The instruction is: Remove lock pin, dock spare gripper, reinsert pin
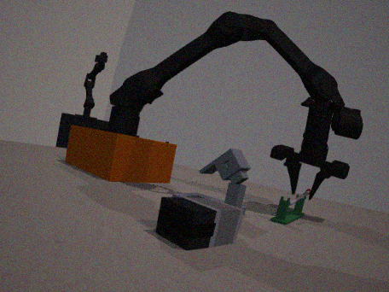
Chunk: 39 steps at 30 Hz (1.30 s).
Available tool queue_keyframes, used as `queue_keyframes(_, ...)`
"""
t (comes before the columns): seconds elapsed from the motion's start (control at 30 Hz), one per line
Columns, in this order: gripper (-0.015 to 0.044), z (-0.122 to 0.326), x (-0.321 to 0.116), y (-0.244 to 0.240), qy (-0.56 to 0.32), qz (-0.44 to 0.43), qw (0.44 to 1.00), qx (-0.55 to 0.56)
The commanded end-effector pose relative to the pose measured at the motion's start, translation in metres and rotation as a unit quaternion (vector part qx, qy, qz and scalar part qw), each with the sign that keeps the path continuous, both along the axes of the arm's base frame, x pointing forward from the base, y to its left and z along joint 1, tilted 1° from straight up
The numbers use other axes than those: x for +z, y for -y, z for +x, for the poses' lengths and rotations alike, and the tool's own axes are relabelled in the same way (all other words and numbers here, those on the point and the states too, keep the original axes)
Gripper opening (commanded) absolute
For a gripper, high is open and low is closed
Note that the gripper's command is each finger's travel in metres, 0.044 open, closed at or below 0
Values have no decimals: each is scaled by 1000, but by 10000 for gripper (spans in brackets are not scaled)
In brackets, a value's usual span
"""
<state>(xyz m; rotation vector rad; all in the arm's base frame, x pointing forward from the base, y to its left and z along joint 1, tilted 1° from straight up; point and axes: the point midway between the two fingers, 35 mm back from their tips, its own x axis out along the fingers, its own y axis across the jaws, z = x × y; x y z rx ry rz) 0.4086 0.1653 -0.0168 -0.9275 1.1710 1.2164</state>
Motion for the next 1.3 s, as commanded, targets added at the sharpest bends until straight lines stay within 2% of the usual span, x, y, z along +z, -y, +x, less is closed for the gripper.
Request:
queue_keyframes(0.0, 200, 0, 11, 0, 1, 0, 1000, 0)
queue_keyframes(0.97, 200, -18, 58, 6, -41, -13, 999, 0)
queue_keyframes(1.13, 331, -19, 50, 6, -44, -14, 999, 0)
queue_keyframes(1.27, 226, -10, 79, 35, -2, -21, 1000, -1)
